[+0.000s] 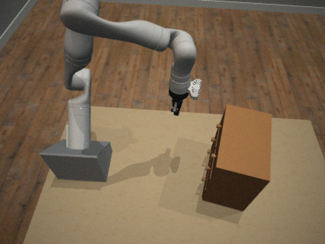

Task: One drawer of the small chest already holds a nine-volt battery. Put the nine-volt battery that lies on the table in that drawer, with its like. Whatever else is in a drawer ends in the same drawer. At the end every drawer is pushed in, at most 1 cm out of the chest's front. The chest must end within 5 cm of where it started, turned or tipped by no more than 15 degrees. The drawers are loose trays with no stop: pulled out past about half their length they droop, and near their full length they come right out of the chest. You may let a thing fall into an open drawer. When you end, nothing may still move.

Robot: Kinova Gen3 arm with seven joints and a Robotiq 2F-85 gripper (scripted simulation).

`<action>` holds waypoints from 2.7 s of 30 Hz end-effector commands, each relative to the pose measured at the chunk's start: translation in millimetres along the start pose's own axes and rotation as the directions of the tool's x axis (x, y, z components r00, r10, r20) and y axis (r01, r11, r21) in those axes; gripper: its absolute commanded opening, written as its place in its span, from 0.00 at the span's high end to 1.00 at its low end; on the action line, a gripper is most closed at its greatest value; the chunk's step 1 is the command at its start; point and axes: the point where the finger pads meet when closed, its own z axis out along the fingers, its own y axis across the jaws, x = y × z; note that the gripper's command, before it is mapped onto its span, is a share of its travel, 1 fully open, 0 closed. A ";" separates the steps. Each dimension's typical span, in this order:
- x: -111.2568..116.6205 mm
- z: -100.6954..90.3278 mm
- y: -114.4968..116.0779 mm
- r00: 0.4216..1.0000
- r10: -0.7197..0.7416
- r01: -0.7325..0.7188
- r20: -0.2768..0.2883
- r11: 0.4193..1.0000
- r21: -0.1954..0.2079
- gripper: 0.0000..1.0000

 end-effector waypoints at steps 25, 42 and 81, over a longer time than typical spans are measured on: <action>0.3 -0.5 0.0 1.000 0.000 0.000 -0.001 1.000 0.000 0.00; 0.3 -0.5 0.0 1.000 0.000 0.000 -0.001 1.000 0.000 0.00; 0.3 -0.5 0.0 1.000 0.000 0.000 -0.001 1.000 0.000 0.00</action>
